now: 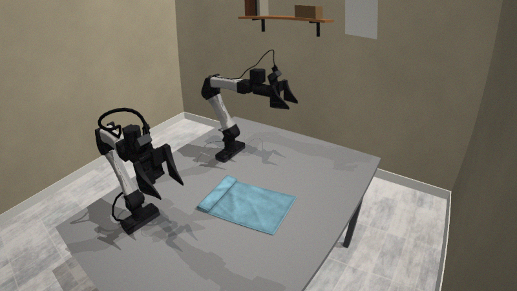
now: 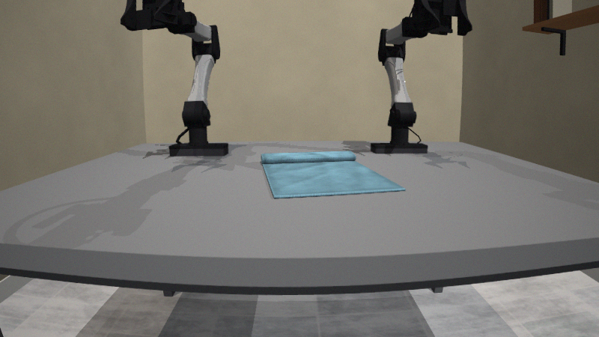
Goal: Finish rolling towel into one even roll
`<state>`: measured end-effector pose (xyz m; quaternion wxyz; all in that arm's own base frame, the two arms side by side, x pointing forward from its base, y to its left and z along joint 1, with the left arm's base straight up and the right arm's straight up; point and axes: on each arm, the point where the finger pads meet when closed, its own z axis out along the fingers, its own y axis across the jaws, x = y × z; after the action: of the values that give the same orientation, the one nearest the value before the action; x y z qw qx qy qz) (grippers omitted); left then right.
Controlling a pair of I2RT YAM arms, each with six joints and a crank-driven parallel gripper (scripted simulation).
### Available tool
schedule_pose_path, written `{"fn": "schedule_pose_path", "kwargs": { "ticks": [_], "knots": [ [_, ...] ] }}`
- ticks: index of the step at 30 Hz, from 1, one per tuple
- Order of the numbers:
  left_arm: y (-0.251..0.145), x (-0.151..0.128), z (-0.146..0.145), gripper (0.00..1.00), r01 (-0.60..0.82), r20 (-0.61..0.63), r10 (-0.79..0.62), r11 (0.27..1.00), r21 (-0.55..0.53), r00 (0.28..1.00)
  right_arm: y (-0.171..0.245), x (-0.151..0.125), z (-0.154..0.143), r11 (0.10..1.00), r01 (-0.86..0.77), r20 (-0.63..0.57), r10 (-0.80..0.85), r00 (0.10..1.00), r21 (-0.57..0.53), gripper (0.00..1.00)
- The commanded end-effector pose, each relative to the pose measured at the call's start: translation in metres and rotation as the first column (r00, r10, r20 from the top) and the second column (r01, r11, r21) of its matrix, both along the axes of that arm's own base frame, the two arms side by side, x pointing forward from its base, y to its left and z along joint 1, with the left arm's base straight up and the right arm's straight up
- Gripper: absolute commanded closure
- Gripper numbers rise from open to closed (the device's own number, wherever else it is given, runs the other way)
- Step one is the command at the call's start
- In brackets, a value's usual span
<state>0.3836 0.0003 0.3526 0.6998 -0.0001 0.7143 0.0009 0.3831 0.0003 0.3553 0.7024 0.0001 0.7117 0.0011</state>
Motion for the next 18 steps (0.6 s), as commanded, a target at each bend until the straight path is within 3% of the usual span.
{"fn": "schedule_pose_path", "kwargs": {
  "ticks": [1,18],
  "knots": [
    [-0.001,-0.001,-0.001,0.07,0.004,-0.001,-0.004,1.000,0.003,1.000,0.001,-0.001,-0.001,1.000,-0.005,-0.001,0.005,1.000,-0.003,0.07],
    [-0.048,-0.041,-0.057,0.06,0.236,-0.105,-0.222,0.959,0.154,0.969,0.057,-0.043,-0.059,0.940,-0.294,-0.086,0.282,0.955,-0.176,0.06]
  ]
}}
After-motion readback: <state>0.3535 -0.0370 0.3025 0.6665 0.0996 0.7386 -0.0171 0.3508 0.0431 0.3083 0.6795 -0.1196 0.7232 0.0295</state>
